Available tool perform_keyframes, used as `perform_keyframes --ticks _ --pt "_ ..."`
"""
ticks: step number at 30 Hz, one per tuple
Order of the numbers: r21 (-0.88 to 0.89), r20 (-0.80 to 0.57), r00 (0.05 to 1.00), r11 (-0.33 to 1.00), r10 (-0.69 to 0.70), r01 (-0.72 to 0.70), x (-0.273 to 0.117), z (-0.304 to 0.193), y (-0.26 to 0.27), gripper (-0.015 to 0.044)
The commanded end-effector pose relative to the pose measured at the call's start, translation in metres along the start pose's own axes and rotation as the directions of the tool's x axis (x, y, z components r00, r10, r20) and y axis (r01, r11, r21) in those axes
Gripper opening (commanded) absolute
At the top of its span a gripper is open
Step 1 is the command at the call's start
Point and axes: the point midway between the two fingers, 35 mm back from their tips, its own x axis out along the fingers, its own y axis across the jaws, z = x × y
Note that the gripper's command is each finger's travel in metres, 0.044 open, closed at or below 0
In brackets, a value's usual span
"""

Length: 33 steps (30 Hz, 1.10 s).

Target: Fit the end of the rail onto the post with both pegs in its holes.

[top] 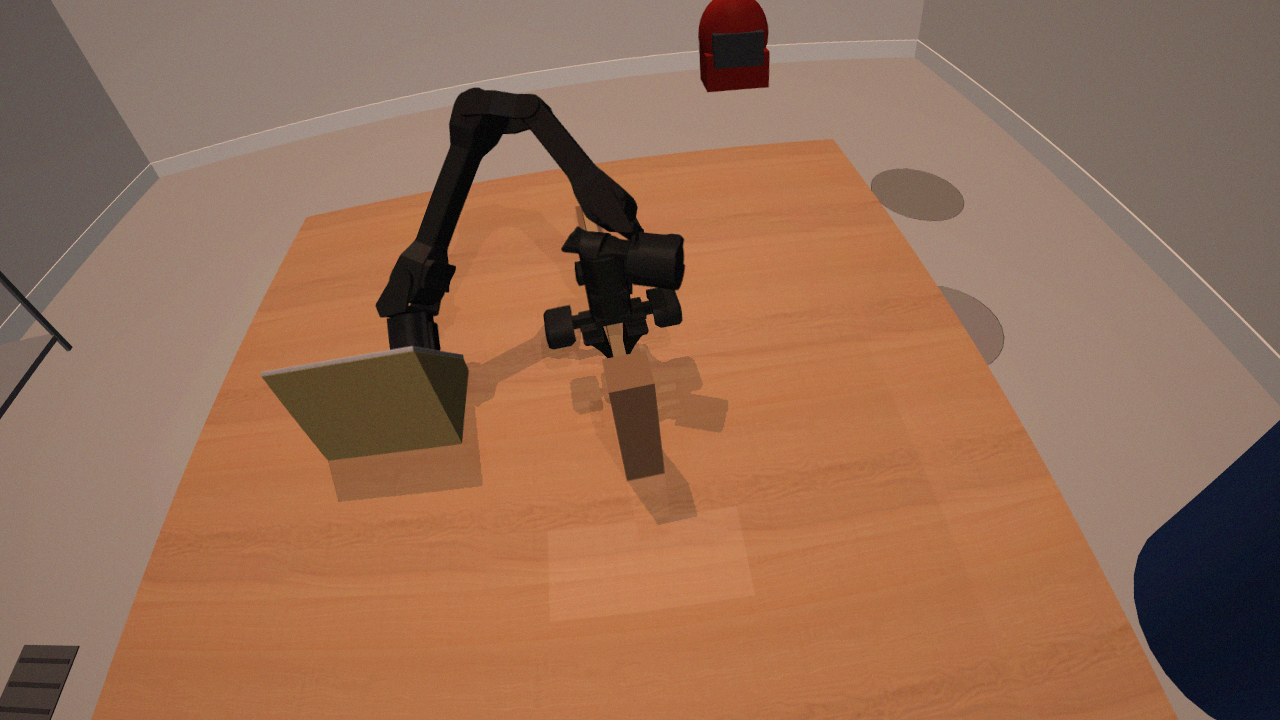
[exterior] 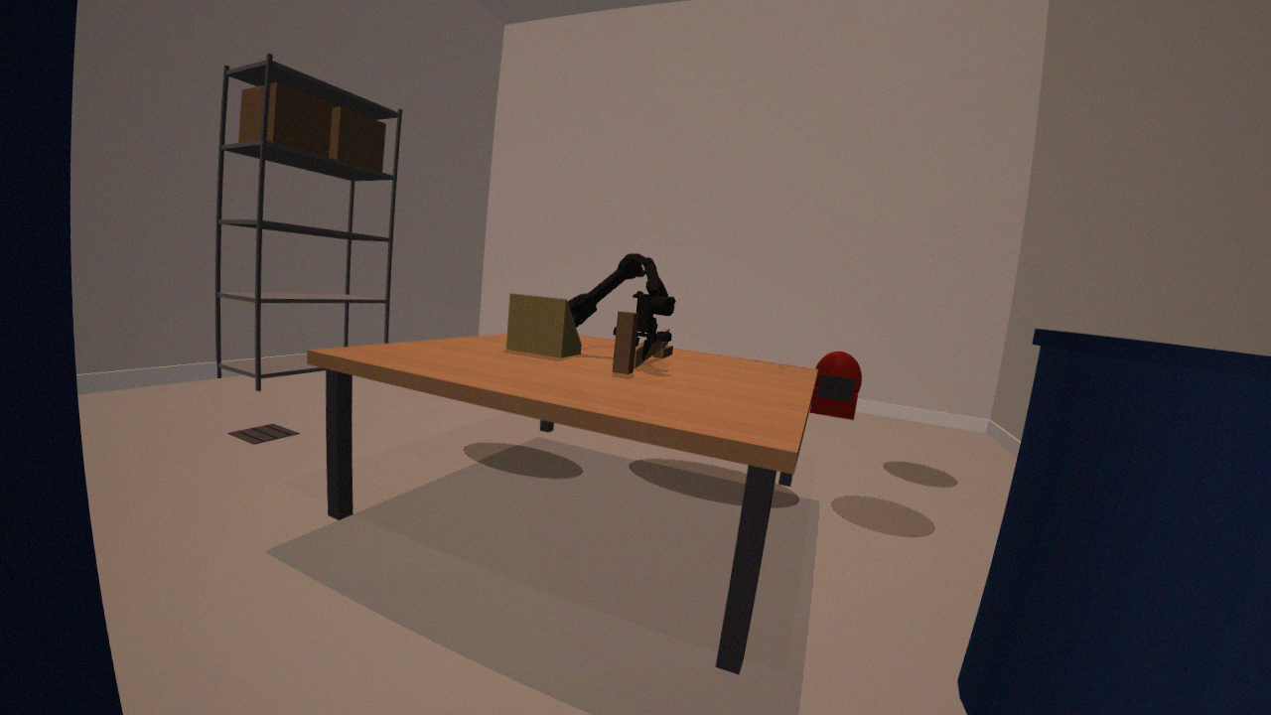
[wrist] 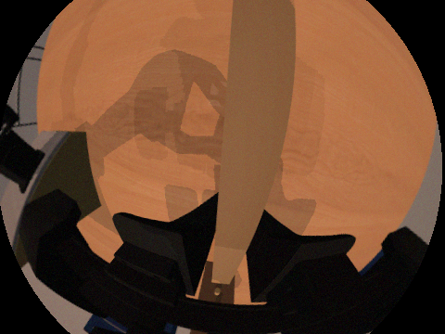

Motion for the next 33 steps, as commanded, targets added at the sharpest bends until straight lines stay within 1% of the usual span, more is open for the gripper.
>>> perform_keyframes --ticks 1,33 --pt "0.003 0.004 1.000 1.000 -0.001 0.001 0.000 0.000 0.000 0.0000" --pt "0.002 0.003 1.000 1.000 -0.001 0.001 -0.016 0.000 -0.004 0.0000"
